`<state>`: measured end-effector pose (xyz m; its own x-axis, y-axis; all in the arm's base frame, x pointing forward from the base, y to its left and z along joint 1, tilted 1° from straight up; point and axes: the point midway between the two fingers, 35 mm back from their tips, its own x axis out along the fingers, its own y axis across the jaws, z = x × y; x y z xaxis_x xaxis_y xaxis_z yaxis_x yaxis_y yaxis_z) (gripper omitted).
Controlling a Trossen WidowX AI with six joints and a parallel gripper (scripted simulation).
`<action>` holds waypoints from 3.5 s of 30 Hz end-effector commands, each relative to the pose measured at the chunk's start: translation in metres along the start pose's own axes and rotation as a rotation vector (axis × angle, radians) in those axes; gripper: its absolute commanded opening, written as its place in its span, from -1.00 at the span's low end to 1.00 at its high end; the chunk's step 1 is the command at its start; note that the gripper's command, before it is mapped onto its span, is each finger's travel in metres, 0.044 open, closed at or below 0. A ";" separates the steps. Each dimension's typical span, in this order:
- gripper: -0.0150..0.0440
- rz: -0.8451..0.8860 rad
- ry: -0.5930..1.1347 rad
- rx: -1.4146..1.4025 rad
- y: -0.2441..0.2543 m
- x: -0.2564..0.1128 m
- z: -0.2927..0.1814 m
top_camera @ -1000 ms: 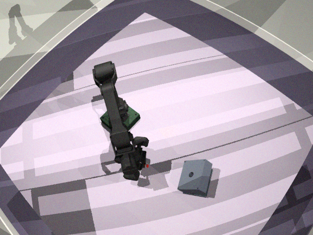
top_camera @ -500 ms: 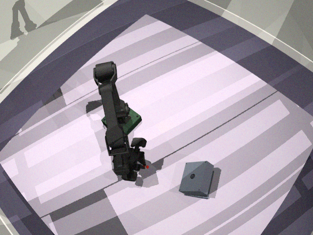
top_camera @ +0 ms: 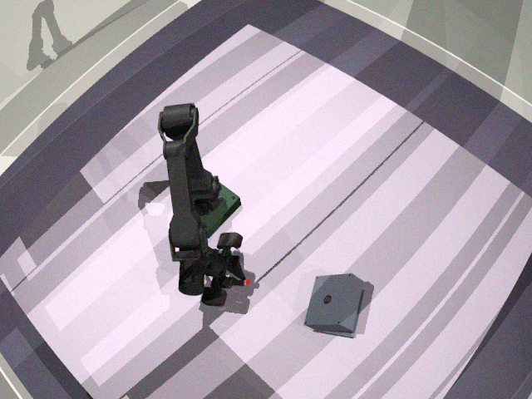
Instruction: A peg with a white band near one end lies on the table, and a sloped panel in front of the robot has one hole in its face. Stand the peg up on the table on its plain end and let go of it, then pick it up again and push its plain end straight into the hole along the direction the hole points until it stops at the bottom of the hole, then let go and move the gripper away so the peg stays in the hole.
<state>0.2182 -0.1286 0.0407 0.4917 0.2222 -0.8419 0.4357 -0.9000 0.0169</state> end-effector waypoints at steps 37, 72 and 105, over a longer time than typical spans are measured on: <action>-0.32 0.001 0.343 -0.004 -0.001 -0.018 0.020; -0.32 -0.001 0.644 -0.001 -0.002 -0.026 0.043; -0.32 0.013 0.652 -0.022 0.000 -0.024 0.049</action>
<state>0.1701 -0.1517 0.0355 0.8510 0.3990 -0.3414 0.4381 -0.8979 0.0427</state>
